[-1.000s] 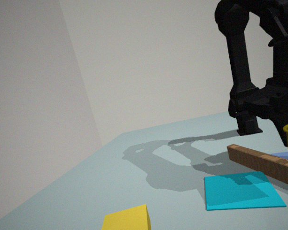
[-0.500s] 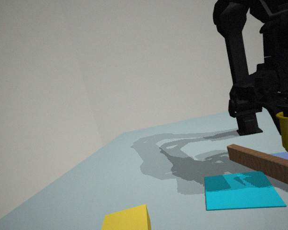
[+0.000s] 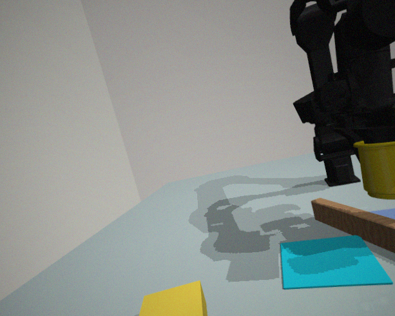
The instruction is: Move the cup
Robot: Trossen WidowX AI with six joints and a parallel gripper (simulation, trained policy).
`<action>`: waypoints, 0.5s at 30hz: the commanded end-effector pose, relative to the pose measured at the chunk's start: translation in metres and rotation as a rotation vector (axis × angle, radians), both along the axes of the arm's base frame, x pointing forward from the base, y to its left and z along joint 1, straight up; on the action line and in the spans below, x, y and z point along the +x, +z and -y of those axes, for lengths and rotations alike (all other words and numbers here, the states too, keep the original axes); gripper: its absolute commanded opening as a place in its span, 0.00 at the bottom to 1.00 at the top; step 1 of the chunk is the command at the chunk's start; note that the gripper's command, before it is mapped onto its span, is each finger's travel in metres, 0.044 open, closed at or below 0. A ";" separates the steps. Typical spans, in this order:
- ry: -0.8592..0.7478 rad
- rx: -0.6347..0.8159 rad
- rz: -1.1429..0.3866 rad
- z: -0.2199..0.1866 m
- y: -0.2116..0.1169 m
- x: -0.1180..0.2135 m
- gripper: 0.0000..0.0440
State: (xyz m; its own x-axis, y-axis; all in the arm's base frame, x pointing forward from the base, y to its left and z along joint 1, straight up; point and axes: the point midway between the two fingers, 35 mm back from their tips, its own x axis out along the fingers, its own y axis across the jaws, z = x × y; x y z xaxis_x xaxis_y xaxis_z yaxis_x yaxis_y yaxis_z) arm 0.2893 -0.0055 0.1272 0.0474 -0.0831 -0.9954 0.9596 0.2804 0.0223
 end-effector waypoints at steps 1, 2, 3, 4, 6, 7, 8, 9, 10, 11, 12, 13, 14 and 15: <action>-0.036 0.000 0.032 0.011 0.004 0.007 0.01; -0.045 -0.001 0.040 0.014 0.004 0.009 0.01; -0.053 -0.002 0.047 0.017 0.004 0.011 0.01; -0.061 -0.003 0.054 0.020 0.005 0.013 0.00; -0.077 -0.007 0.069 0.027 0.004 0.016 0.00; -0.085 -0.009 0.076 0.030 0.004 0.018 0.00; -0.093 -0.011 0.082 0.034 0.003 0.020 0.00; -0.101 -0.013 0.088 0.037 0.002 0.022 0.00; -0.109 -0.014 0.094 0.040 0.001 0.023 0.00; -0.116 -0.016 0.100 0.044 0.000 0.025 0.00; -0.124 -0.018 0.105 0.047 -0.001 0.026 0.00; -0.131 -0.020 0.110 0.050 -0.002 0.028 0.00; -0.138 -0.021 0.115 0.053 -0.004 0.029 0.00; -0.145 -0.023 0.119 0.057 -0.006 0.030 0.00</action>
